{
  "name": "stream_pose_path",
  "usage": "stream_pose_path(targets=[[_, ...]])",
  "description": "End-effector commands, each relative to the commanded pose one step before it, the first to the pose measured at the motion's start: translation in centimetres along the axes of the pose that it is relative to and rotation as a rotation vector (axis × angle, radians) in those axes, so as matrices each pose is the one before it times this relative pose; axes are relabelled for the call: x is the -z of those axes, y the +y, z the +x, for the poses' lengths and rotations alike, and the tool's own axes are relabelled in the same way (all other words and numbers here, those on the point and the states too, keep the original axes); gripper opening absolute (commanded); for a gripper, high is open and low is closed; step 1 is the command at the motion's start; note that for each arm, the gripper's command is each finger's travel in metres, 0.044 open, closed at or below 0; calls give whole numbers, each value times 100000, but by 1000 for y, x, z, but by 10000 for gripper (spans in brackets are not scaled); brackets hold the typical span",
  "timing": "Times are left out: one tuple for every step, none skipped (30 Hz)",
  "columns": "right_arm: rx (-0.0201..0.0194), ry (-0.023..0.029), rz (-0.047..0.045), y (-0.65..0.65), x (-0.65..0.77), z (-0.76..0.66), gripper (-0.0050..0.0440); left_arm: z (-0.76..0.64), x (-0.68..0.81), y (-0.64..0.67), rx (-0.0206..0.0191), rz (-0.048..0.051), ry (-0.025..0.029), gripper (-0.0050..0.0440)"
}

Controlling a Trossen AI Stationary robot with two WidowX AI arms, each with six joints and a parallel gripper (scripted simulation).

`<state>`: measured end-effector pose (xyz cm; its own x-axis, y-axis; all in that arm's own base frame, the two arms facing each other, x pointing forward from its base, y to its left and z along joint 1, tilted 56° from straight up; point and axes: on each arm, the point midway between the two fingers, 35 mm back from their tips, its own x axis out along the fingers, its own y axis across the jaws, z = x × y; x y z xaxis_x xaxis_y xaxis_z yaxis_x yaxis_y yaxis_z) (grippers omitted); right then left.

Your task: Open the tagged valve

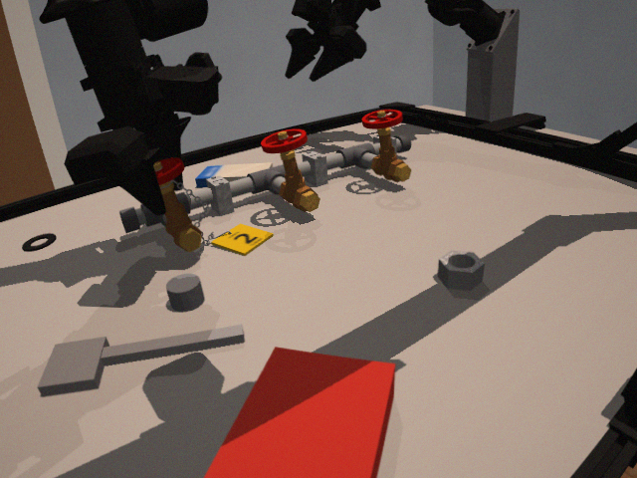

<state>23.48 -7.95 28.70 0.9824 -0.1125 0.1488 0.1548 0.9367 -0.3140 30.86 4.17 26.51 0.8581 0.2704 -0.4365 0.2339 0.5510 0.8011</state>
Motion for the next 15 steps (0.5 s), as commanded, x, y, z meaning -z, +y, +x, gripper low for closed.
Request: stream_pose_path(targets=[[0,0,0,0,0,0,400,-1,-1,-3,-37,-22500,-56,0],[0,0,0,0,0,0,400,0,0,-1,-4,-5950,-5,0],[0,0,0,0,0,0,400,0,0,-1,-4,-5950,-5,0],[0,0,0,0,0,0,400,0,0,-1,-4,-5948,-5,0],[0,0,0,0,0,0,400,0,0,-1,-4,-5948,-5,0],[0,0,0,0,0,0,400,0,0,-1,-4,-5948,-5,0],[0,0,0,0,0,0,400,0,0,-1,-4,-5944,-5,0],[0,0,0,0,0,0,400,0,0,-1,-4,-5941,-5,0],[0,0,0,0,0,0,400,0,0,0,0,0,0,0],[0,0,0,0,0,0,400,0,0,0,0,0,0,0],[0,0,0,0,0,0,400,0,0,-1,-4,-9827,-5,0],[0,0,0,0,0,0,400,0,0,-1,-6,-8358,-9,0],[0,0,0,0,0,0,400,0,0,-1,-5,-5717,-7,0],[0,0,0,0,0,0,400,0,0,-1,-4,-6048,-5,0],[0,0,0,0,0,0,400,0,0,-1,-4,-5937,-5,0]])
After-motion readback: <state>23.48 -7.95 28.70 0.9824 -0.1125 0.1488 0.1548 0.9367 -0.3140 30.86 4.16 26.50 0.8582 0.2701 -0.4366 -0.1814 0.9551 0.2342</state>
